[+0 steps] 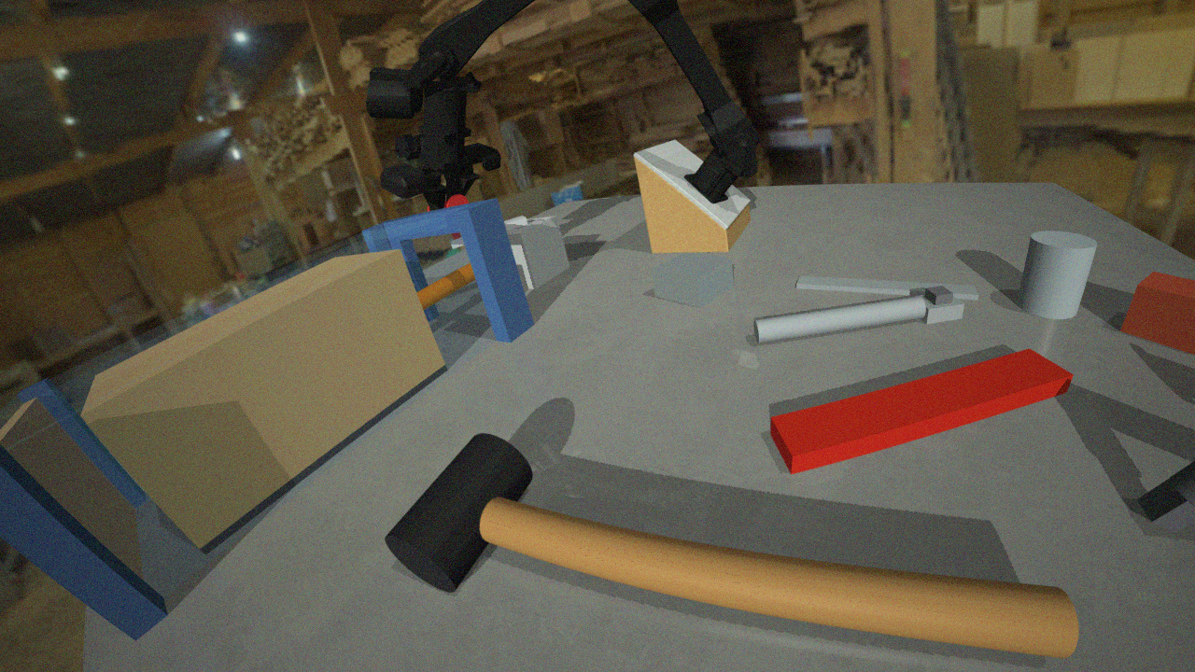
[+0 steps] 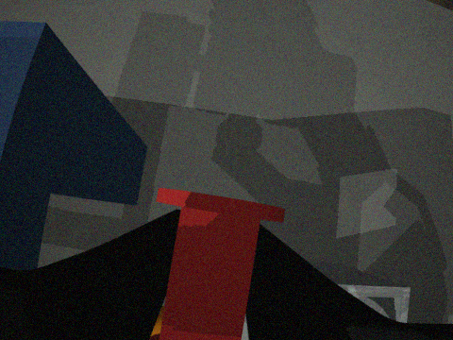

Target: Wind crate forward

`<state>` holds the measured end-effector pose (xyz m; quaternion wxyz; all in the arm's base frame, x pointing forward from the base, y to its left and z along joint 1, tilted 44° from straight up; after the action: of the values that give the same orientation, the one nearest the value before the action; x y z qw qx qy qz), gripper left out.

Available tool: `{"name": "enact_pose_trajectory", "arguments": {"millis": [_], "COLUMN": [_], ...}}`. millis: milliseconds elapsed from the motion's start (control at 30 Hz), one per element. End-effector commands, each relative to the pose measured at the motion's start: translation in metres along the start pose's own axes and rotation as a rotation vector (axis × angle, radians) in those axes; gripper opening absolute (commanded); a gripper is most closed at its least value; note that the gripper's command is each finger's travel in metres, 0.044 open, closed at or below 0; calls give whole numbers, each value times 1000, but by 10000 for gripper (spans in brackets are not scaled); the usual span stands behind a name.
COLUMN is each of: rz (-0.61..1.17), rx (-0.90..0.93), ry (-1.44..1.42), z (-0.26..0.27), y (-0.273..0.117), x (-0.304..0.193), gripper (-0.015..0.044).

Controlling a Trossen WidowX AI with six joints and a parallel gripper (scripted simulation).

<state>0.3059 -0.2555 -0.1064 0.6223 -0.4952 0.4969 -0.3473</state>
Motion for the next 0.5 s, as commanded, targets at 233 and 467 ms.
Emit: {"name": "enact_pose_trajectory", "arguments": {"millis": [233, 467], "rz": [35, 36], "rx": [10, 11], "ry": [-16, -16], "z": [15, 19], "y": [-6, -10], "x": [-24, -31], "gripper": [0, 0]}}
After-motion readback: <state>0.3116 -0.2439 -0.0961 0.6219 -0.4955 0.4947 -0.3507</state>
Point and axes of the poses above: the point midway between the two fingers, 35 mm back from their tips, its own y axis out along the fingers, its own z axis across the jaws, x = y × z, the point moved 5 cm from there along -y, back along the fingers, and after that the axes turned 9 degrees about -y, right-handed, at the moved point
